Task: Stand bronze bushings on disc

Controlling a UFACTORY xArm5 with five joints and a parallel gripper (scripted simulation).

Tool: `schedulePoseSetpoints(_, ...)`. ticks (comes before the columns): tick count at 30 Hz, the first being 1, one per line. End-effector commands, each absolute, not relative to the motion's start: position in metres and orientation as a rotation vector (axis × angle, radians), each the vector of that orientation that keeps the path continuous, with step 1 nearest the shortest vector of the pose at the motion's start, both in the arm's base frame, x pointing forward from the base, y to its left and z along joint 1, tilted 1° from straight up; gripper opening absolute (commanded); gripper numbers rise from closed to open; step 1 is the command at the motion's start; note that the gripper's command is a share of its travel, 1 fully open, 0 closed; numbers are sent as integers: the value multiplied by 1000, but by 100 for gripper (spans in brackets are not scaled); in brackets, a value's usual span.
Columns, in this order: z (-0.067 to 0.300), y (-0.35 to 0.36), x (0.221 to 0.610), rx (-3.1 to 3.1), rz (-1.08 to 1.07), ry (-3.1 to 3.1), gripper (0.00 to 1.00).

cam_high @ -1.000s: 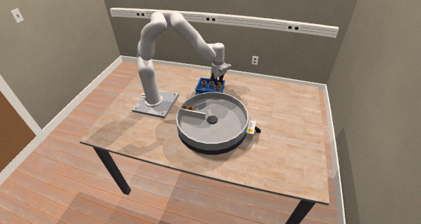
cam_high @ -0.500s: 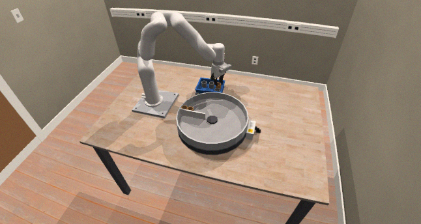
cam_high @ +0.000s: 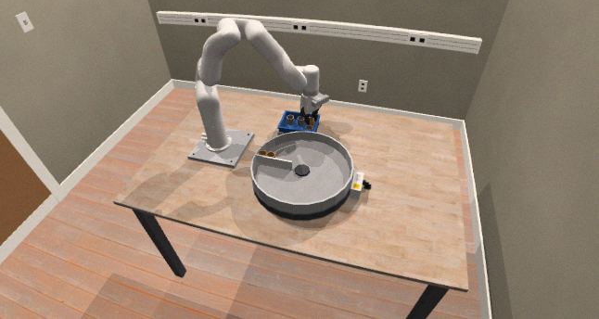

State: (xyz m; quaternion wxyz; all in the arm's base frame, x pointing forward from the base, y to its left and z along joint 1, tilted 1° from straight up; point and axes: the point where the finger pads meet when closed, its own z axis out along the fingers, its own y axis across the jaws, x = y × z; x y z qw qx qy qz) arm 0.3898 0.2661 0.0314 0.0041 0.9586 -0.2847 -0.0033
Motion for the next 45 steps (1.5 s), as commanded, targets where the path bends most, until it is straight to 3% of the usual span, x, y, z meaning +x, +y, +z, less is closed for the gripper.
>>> schedulePoseSetpoints(1, 29, 267, 391, 3007, -6, -893, 48)
schedulePoseSetpoints(17, 27, 267, 391, 3007, -6, -893, 48)
schedulePoseSetpoints(18, 27, 267, 391, 3007, -6, -893, 0)
schedulePoseSetpoints(45, 27, 267, 391, 3007, -6, -893, 0)
